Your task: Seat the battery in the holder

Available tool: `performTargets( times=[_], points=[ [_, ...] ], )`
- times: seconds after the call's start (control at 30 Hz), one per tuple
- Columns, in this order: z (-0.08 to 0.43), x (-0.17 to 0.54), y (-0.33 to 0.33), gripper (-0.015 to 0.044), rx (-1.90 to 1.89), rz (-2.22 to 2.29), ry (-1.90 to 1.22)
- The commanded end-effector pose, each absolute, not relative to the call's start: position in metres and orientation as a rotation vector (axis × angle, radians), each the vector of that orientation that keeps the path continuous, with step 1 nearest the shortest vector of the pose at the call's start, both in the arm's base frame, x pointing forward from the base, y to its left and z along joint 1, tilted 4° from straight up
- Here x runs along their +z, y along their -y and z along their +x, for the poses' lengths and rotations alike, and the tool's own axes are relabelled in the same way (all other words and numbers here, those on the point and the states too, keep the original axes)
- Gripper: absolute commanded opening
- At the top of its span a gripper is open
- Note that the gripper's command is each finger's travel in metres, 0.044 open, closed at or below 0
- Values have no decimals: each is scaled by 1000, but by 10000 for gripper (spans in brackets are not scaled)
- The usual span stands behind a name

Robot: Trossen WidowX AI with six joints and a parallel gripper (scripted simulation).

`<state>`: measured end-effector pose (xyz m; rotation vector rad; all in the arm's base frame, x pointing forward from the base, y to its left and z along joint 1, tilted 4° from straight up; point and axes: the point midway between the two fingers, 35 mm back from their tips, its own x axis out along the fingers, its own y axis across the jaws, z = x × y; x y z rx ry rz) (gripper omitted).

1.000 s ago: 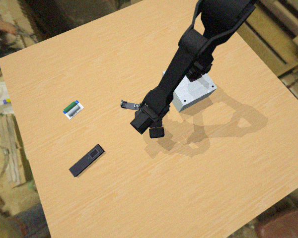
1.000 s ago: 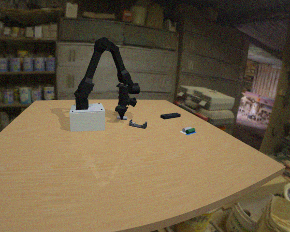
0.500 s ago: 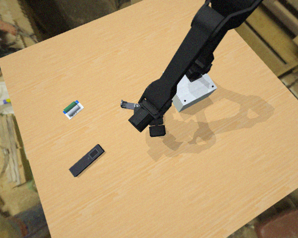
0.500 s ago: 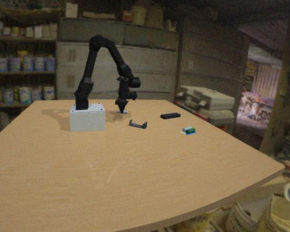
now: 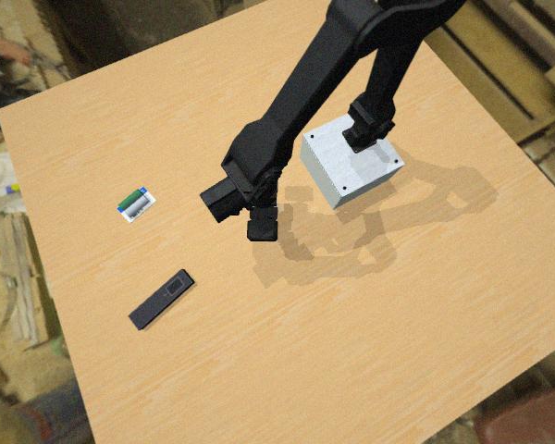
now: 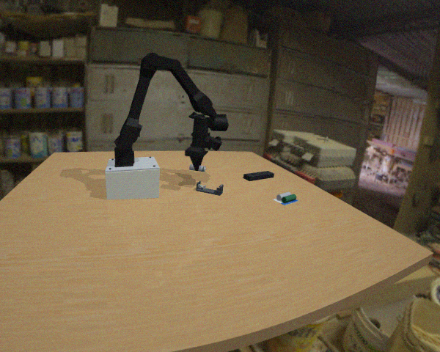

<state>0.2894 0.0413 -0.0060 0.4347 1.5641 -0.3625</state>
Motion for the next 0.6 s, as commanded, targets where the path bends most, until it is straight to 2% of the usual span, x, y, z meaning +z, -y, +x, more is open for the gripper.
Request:
performTargets(
  times=[0.0, 0.23, 0.57],
  points=[
    [306, 0, -14, 74, -408, 471, -1548],
    [322, 7, 37, 74, -485, 541, -1532],
    [325, -8, 39, 74, -502, 513, -1460]
  ],
)
